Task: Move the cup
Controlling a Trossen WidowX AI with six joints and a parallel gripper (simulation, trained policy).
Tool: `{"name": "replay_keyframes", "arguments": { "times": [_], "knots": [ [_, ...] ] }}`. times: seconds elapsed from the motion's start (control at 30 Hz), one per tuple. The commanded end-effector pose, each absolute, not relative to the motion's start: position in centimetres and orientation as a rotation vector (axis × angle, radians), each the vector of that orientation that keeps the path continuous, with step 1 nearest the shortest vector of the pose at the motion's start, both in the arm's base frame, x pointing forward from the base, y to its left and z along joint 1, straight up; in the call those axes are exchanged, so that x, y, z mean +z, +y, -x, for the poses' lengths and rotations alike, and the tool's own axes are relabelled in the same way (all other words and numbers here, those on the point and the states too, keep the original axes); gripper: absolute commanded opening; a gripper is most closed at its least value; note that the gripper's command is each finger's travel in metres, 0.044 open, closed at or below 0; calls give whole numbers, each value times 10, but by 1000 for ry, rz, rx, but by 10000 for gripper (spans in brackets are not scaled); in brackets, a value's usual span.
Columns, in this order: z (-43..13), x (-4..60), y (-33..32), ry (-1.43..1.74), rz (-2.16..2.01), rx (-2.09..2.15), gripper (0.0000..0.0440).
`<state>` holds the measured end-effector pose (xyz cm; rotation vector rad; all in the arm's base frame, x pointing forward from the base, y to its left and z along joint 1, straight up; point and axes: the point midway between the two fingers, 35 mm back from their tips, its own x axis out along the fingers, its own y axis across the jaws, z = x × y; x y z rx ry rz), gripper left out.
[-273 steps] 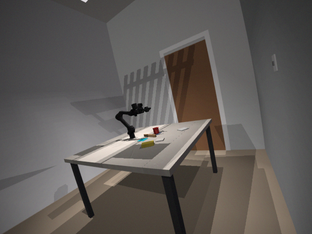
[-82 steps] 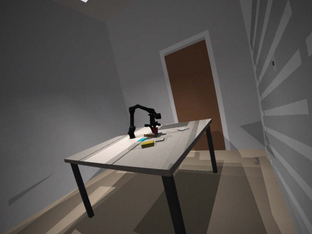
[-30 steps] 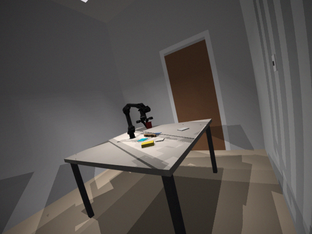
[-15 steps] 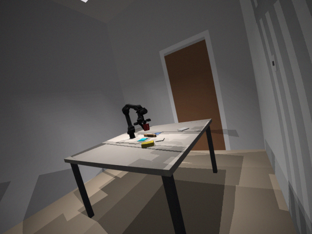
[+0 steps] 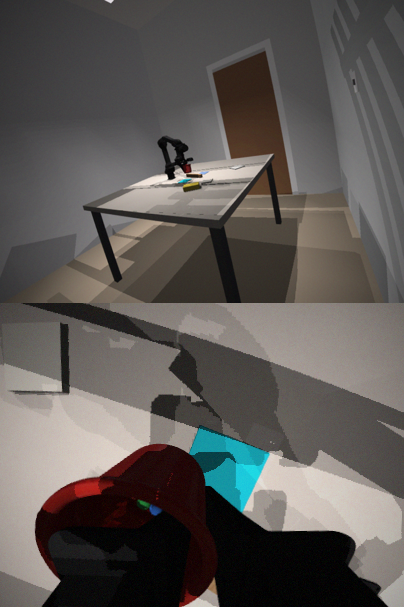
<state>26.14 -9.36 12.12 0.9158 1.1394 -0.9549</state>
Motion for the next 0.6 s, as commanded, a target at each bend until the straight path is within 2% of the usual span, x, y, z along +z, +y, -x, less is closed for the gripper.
{"name": "replay_keyframes", "arguments": {
  "times": [0.0,0.57],
  "knots": [
    [-256,112,-97,1135,-916,-966,0],
    [-226,69,-96,1157,-938,-1017,13]
  ]
}}
